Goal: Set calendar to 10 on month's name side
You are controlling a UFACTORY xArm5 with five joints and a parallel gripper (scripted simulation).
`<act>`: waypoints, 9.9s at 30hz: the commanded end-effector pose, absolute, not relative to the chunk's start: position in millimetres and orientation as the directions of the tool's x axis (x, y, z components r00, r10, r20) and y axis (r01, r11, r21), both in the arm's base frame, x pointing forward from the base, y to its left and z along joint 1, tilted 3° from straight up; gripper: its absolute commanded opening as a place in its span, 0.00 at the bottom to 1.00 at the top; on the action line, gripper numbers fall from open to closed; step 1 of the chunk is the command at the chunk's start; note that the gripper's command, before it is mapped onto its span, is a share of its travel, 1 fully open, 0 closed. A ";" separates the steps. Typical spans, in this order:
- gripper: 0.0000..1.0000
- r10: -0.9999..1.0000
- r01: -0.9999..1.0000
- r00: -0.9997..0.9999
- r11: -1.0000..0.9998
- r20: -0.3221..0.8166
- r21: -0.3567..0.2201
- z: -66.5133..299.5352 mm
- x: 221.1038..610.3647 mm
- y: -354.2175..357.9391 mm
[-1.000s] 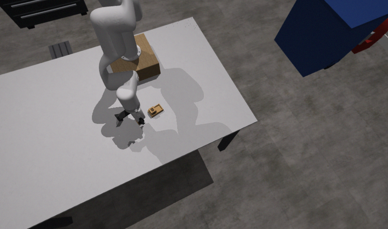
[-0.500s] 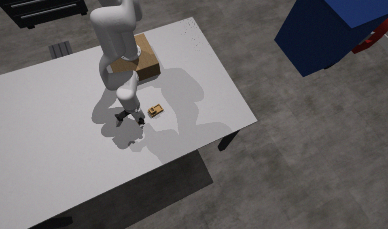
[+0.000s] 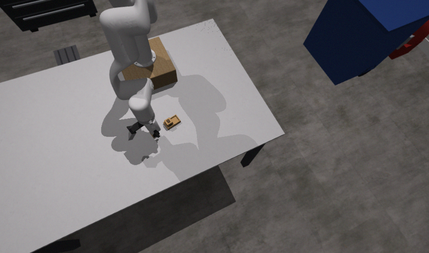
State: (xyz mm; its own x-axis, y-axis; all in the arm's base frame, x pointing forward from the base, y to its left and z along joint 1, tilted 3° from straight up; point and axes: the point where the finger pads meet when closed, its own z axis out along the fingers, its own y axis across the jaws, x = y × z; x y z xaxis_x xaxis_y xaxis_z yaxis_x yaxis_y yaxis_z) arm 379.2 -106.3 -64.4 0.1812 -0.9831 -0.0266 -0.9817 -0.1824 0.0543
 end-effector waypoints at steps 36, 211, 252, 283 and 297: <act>0.49 -0.983 -0.982 0.181 -0.182 -0.025 0.051 -63.5 380.5 -106.6; 0.29 -0.983 -0.982 0.181 -0.182 -0.025 0.052 -72.1 380.9 -102.2; 0.29 -0.984 -0.982 0.180 -0.180 -0.009 0.059 19.2 358.9 12.6; 0.29 -0.984 -0.982 0.179 -0.179 -0.009 0.059 -26.0 357.2 13.4; 0.29 -0.984 -0.982 0.179 -0.179 -0.008 0.059 -44.0 356.7 13.8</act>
State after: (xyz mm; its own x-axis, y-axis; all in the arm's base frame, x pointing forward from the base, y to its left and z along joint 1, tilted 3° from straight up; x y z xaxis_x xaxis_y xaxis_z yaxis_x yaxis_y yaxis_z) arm 355.2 13.7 -43.8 0.1793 -0.9838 -0.0090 -0.9817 -0.1795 0.0630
